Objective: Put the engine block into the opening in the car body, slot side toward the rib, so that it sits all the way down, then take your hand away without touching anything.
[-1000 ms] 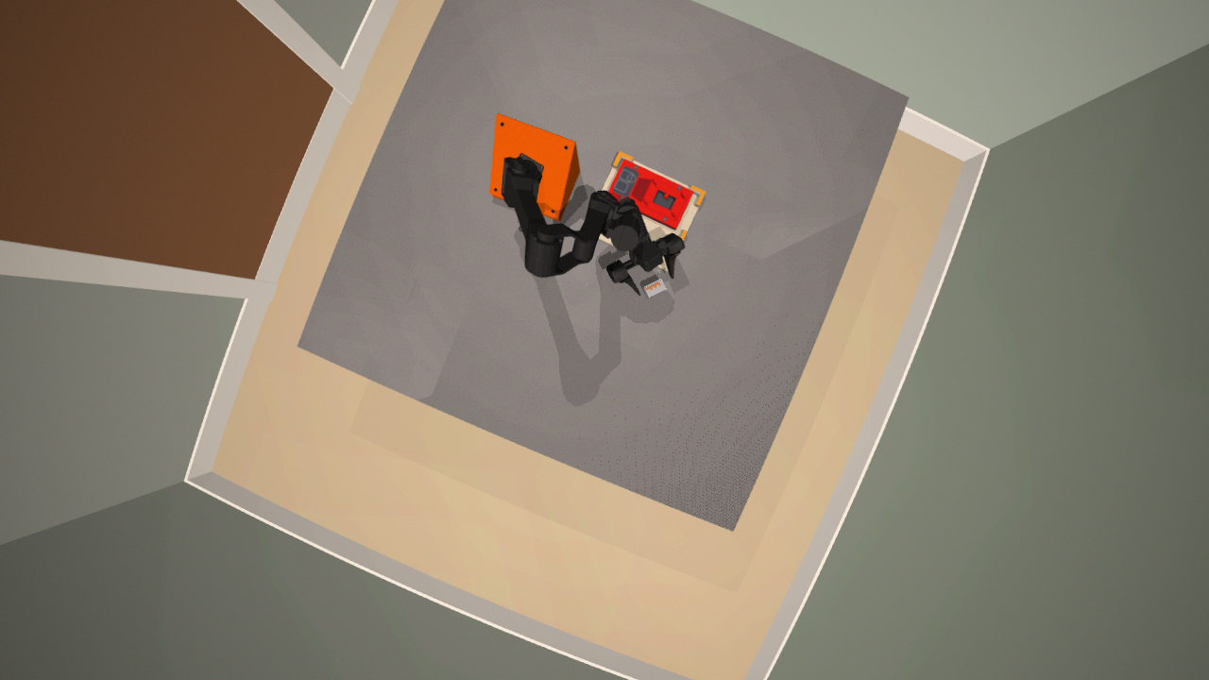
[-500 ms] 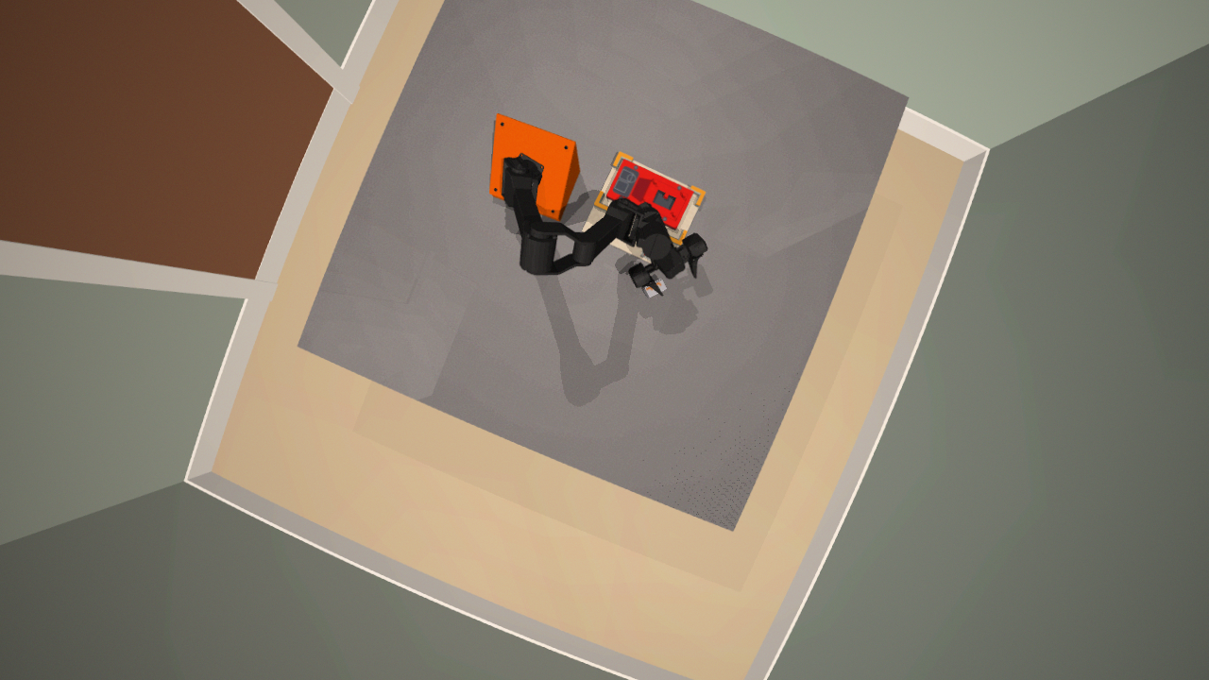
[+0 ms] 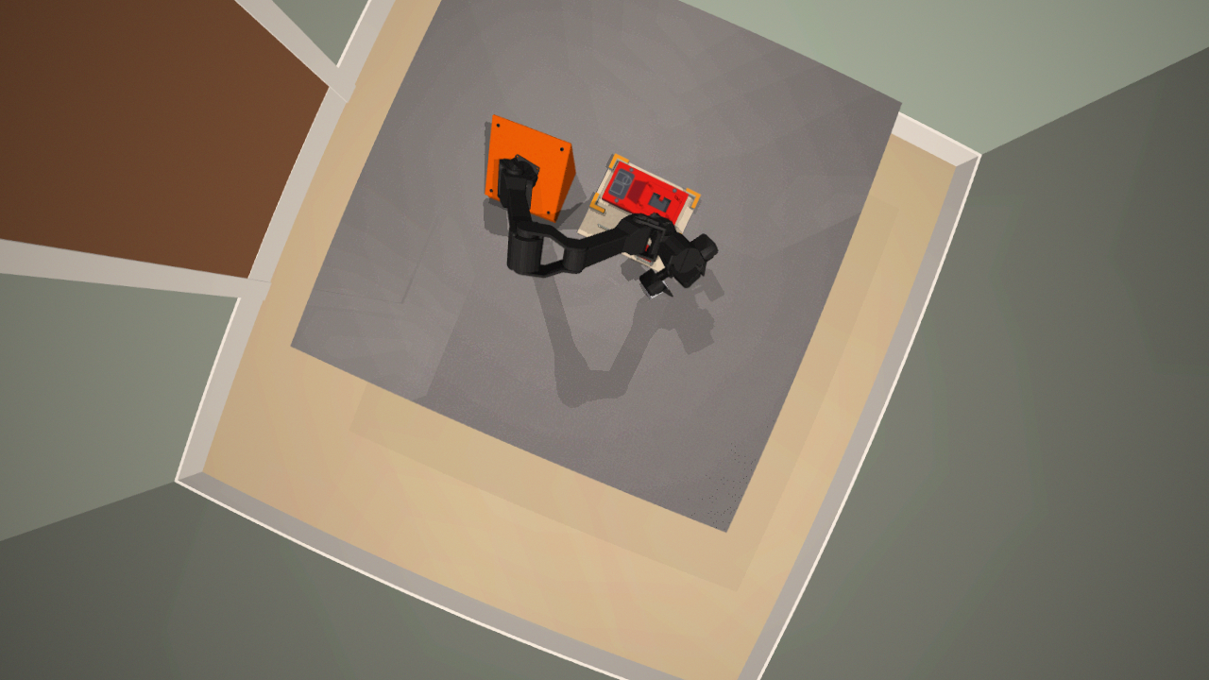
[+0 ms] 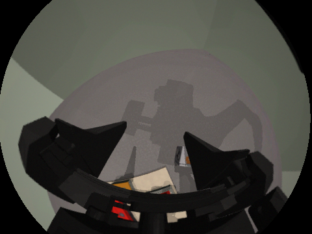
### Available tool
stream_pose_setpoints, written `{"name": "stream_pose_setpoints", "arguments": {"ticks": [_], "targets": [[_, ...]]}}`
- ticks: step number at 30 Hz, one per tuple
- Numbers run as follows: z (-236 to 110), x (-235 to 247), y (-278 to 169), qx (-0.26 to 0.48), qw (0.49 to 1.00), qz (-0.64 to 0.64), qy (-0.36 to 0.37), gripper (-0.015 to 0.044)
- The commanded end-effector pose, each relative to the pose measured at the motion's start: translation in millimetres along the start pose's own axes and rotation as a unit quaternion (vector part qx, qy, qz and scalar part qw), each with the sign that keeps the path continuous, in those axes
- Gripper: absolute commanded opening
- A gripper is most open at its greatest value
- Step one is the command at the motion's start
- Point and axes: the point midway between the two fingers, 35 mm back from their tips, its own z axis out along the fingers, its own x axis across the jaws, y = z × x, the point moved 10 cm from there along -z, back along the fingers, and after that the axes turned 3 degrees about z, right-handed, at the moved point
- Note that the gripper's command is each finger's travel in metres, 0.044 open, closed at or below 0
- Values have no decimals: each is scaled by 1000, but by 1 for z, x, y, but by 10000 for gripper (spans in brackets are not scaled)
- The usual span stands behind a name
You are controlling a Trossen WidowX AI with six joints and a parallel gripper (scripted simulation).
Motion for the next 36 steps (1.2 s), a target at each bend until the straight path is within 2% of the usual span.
{"name": "stream_pose_setpoints", "arguments": {"ticks": [1,11,21,36], "targets": [[3,4,15,43,999,7,5,440],[-6,-7,52,194,981,21,-23,440],[-42,-45,95,329,938,33,-100,440],[-45,-47,98,337,935,33,-107,440]]}}
